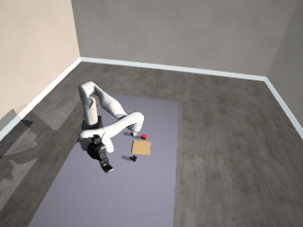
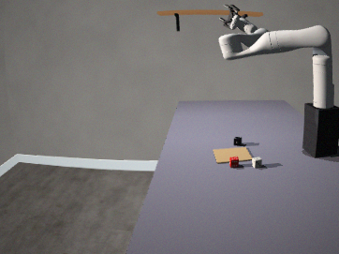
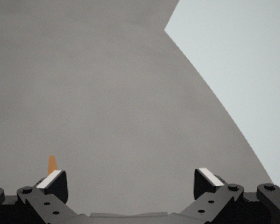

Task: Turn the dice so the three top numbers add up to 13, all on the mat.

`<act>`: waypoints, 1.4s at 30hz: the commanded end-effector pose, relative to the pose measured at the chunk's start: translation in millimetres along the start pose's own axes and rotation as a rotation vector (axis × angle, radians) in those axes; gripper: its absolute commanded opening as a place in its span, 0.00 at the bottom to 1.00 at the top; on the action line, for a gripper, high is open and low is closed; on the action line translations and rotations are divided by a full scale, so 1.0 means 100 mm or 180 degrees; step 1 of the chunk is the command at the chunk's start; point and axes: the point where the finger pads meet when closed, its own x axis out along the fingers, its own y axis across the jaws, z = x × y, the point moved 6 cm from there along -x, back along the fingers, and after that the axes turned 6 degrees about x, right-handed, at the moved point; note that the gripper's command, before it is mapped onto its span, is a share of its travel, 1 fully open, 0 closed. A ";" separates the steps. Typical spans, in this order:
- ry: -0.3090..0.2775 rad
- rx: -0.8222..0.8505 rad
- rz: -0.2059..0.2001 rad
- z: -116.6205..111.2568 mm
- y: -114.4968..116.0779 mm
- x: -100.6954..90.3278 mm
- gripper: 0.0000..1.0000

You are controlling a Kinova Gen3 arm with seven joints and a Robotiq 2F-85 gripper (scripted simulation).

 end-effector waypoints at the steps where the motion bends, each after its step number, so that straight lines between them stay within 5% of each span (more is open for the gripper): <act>1: -0.0072 0.0031 0.0006 0.07 0.03 0.00 1.00; 3: -0.0243 0.0130 -0.0057 0.22 -0.05 -0.06 1.00; 9: -0.0243 0.0130 -0.0057 0.22 -0.05 -0.06 1.00; 10: -0.0417 0.0232 -0.0124 0.37 -0.14 -0.12 1.00; 15: -0.0417 0.0232 -0.0124 0.37 -0.14 -0.12 1.00; 16: -0.0592 0.0338 -0.0193 0.51 -0.23 -0.19 1.00; 21: -0.0592 0.0338 -0.0193 0.51 -0.23 -0.19 1.00; 22: -0.0769 0.0446 -0.0265 0.65 -0.33 -0.27 1.00; 27: -0.0769 0.0446 -0.0265 0.65 -0.33 -0.27 1.00; 28: -0.0948 0.0557 -0.0340 0.77 -0.44 -0.36 1.00; 33: -0.0948 0.0557 -0.0340 0.77 -0.44 -0.36 1.00; 34: -0.1126 0.0670 -0.0419 0.89 -0.56 -0.46 1.00; 39: -0.1126 0.0670 -0.0419 0.89 -0.56 -0.46 1.00; 40: -0.1305 0.0786 -0.0501 1.00 -0.68 -0.57 1.00; 42: -0.1305 0.0786 -0.0501 1.00 -0.68 -0.57 1.00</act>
